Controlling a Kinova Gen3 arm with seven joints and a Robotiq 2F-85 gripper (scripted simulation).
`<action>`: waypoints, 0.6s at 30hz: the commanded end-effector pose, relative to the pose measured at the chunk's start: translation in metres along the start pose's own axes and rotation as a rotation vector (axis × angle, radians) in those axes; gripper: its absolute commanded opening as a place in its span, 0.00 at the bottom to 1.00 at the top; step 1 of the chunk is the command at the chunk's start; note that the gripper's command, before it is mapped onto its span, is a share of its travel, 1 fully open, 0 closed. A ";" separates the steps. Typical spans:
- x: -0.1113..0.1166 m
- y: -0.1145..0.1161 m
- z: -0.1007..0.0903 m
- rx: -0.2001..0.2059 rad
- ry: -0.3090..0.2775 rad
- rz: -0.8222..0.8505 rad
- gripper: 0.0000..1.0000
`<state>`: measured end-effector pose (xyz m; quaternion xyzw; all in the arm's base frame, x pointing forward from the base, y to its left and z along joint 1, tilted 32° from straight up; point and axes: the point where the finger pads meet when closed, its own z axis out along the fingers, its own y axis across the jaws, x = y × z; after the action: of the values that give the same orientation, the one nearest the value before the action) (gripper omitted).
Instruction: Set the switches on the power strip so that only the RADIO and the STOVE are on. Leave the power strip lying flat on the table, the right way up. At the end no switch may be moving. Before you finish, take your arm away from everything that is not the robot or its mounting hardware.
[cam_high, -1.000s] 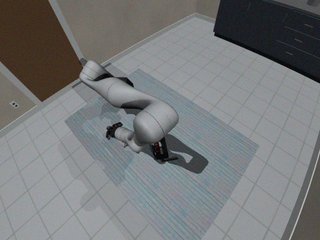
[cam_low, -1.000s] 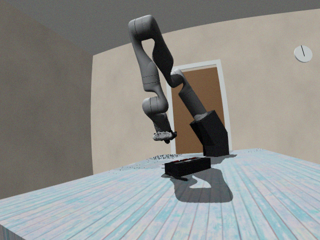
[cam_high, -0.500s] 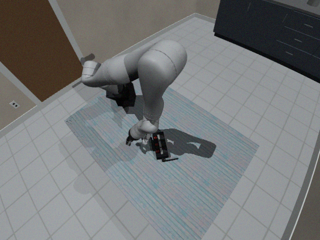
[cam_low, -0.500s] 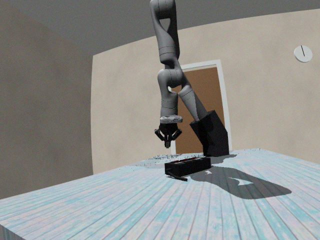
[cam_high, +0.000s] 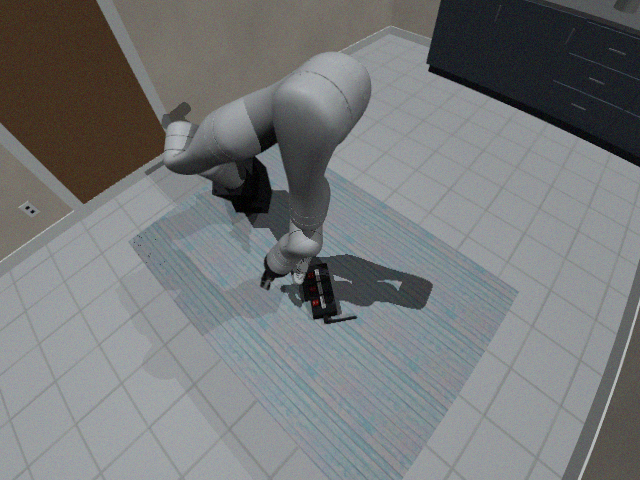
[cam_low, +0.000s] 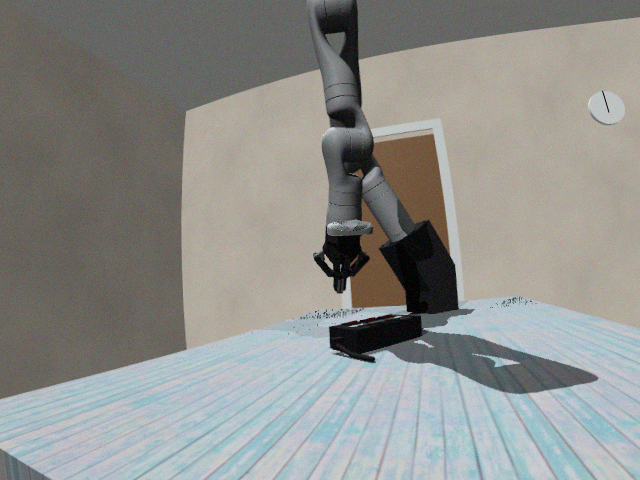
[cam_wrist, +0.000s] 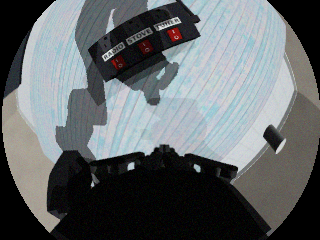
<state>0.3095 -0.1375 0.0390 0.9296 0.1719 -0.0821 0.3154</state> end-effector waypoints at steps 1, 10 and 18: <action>0.002 -0.002 -0.003 -0.002 0.010 -0.007 0.00; 0.011 -0.005 -0.010 -0.007 0.046 -0.019 0.00; 0.019 -0.007 -0.017 -0.011 0.079 -0.030 0.00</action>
<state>0.3236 -0.1206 0.0422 0.9284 0.1943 -0.0519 0.3125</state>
